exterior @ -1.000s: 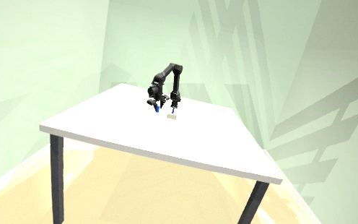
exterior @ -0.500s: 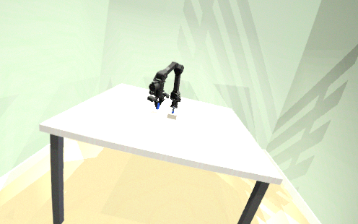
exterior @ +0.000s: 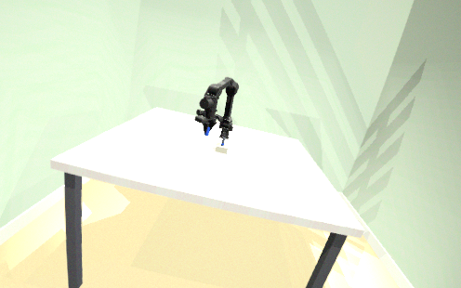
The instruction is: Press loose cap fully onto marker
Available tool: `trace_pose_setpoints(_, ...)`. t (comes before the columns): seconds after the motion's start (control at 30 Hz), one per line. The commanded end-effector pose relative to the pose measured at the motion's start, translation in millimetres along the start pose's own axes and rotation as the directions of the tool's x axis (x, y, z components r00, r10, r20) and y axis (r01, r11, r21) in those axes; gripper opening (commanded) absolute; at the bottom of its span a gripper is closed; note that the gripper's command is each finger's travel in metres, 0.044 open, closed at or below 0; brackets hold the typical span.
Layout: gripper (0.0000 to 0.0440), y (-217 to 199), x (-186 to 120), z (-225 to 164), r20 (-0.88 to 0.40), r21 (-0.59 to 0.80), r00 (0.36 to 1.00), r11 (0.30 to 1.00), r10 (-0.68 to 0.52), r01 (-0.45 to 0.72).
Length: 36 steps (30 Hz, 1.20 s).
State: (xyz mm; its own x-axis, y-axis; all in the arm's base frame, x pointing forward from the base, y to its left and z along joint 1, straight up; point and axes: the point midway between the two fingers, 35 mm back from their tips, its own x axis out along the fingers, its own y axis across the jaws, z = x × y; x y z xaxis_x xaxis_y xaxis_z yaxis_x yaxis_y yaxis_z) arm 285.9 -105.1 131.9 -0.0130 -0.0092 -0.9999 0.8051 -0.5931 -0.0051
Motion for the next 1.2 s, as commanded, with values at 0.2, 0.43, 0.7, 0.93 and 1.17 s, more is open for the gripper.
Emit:
trace_pose_setpoints(0.2, 0.005, -6, -24, -34, -0.028, -0.007, 0.999, 1.0, 0.022, -0.023)
trace_pose_setpoints(0.43, 0.0038, -17, -35, -60, -0.037, -0.018, 0.999, 1.0, 0.015, -0.016)
trace_pose_setpoints(0.7, 0.0022, -35, -43, -84, -0.032, -0.036, 0.999, 0.999, -0.008, 0.007)
trace_pose_setpoints(0.93, 0.0006, -47, -46, -92, -0.019, -0.041, 0.999, 0.999, -0.028, 0.027)
trace_pose_setpoints(1.17, 0.0, -53, -38, -94, 0.001, -0.038, 0.999, 0.998, -0.054, 0.054)
